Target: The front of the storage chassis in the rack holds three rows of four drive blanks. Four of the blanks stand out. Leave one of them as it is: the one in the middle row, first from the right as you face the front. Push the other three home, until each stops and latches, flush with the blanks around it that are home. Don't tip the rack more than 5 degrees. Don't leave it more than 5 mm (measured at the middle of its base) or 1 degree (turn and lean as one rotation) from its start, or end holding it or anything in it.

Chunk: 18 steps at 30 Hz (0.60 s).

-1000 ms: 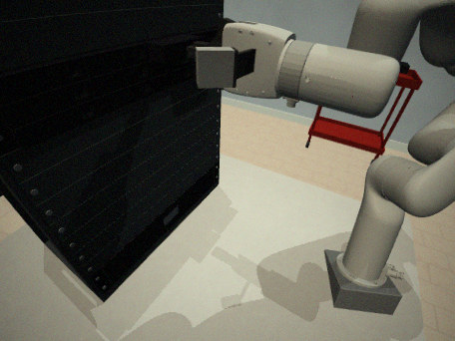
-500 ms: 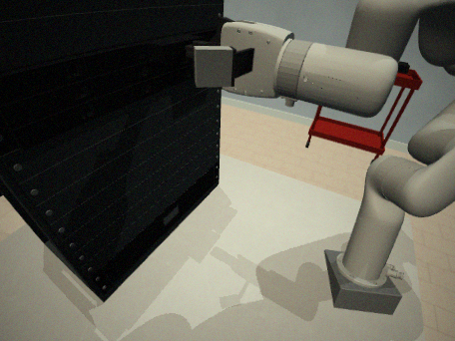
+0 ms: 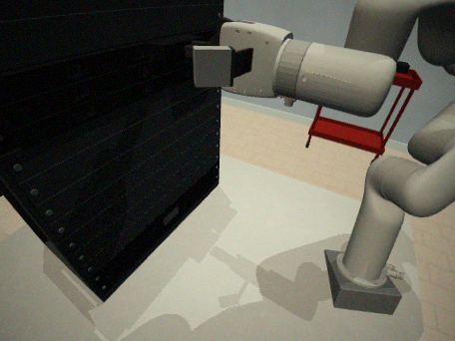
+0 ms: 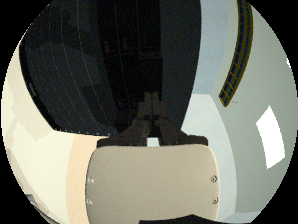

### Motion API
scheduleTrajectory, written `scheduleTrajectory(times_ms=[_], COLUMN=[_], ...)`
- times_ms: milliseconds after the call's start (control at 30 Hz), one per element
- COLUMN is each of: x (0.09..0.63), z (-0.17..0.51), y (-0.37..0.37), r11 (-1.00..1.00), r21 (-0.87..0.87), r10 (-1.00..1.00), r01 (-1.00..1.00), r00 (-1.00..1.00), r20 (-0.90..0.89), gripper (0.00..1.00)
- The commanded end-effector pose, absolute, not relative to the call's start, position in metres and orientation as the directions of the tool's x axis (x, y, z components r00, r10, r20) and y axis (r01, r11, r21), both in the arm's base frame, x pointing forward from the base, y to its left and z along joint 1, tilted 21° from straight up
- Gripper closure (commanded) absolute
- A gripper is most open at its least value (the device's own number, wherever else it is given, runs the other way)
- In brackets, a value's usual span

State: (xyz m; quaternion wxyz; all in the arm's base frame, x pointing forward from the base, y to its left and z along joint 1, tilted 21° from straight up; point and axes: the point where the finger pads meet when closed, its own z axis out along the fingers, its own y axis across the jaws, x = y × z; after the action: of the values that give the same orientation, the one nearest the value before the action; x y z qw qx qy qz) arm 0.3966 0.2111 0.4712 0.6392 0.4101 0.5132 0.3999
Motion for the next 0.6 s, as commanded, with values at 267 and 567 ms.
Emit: scheduleTrajectory(times_ms=[267,567], x=[0.4058,0.4063], z=[0.4744,0.4745], y=[0.2107,0.2107], r11=[0.342,0.342], r21=[0.935,0.935], r10=[0.933,0.933], r01=[-0.093,-0.093], r00=[0.153,0.153], r20=[-0.326,-0.326], gripper=[1.00,1.00])
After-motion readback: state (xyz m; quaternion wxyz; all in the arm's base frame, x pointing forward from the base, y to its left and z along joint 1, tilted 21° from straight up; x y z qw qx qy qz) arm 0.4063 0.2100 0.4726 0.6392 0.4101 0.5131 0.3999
